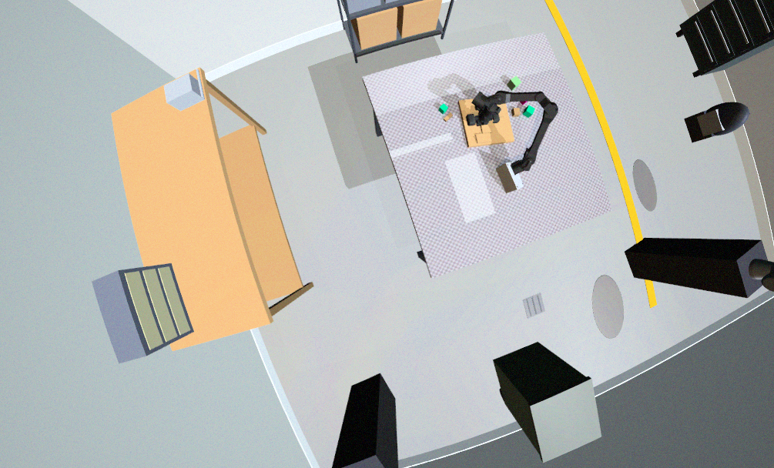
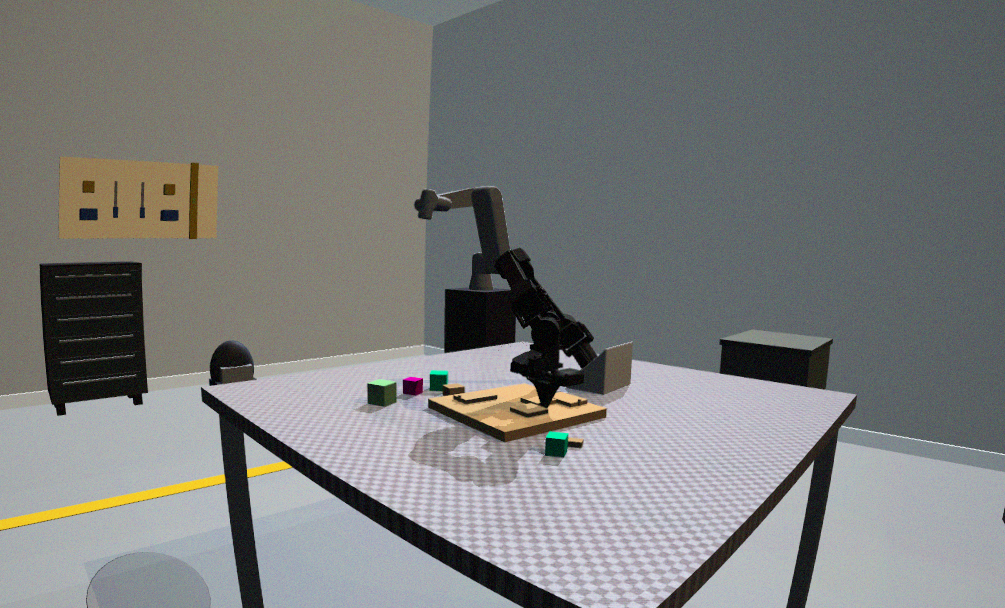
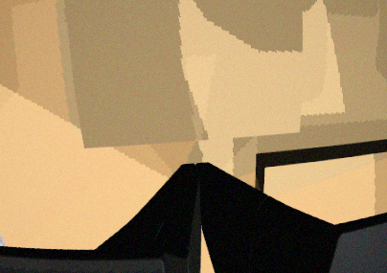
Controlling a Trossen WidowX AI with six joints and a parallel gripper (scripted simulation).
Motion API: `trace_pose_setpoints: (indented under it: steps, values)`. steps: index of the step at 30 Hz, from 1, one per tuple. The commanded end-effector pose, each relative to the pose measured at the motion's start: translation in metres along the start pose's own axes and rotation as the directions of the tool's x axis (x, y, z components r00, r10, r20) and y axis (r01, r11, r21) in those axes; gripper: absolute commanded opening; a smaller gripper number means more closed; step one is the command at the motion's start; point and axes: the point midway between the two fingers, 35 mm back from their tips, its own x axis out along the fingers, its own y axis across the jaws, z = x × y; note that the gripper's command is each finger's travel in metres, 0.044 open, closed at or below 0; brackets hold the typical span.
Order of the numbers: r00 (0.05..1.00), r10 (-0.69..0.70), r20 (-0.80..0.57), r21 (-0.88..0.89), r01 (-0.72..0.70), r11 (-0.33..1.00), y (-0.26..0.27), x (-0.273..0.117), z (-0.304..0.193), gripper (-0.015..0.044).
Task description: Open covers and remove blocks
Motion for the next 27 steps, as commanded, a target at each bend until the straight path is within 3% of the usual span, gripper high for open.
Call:
trace_pose_setpoints:
  steps: [1, 27]
  values:
    - [1.0, -0.001, 0.007, -0.004, 0.001, 1.0, 0.0, -0.001, 0.006, 0.0]
    - [1.0, 0.0, 0.009, -0.003, 0.0, 1.0, 0.002, -0.002, 0.032, 0.0]
